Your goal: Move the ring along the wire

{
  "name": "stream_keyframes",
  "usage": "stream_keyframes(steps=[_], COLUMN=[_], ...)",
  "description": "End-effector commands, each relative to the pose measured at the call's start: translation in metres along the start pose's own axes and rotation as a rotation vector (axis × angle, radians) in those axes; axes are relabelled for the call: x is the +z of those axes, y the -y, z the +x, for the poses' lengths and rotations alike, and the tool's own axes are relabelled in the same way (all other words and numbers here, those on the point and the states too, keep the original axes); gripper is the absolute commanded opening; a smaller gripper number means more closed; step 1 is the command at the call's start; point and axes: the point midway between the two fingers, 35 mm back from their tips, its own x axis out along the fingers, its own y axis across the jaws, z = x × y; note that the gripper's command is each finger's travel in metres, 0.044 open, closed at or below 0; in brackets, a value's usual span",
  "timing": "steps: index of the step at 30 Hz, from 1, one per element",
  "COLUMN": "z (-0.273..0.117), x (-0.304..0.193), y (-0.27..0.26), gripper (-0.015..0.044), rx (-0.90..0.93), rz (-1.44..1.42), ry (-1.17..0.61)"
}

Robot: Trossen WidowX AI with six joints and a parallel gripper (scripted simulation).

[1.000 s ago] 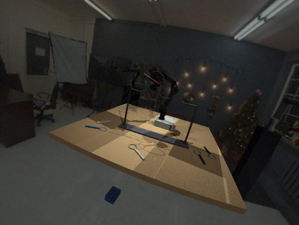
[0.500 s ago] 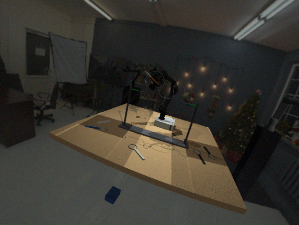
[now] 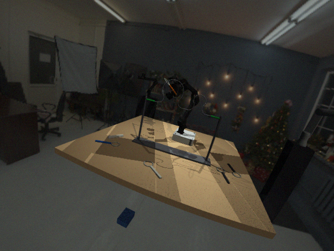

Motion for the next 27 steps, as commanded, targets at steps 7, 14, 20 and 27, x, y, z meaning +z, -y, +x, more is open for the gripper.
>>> stream_keyframes(steps=[7, 14, 20, 27], z=[-0.001, 0.000, -0.001, -0.001], x=[0.001, 0.001, 0.002, 0.002], y=[0.003, 0.005, 0.008, 0.010], gripper=[-0.0150, -0.0150, -0.0150, -0.0150], rx=[-0.072, -0.121, -0.162, -0.210], rz=[-0.121, -0.195, -0.260, -0.334], ry=[0.017, 0.026, 0.034, 0.044])
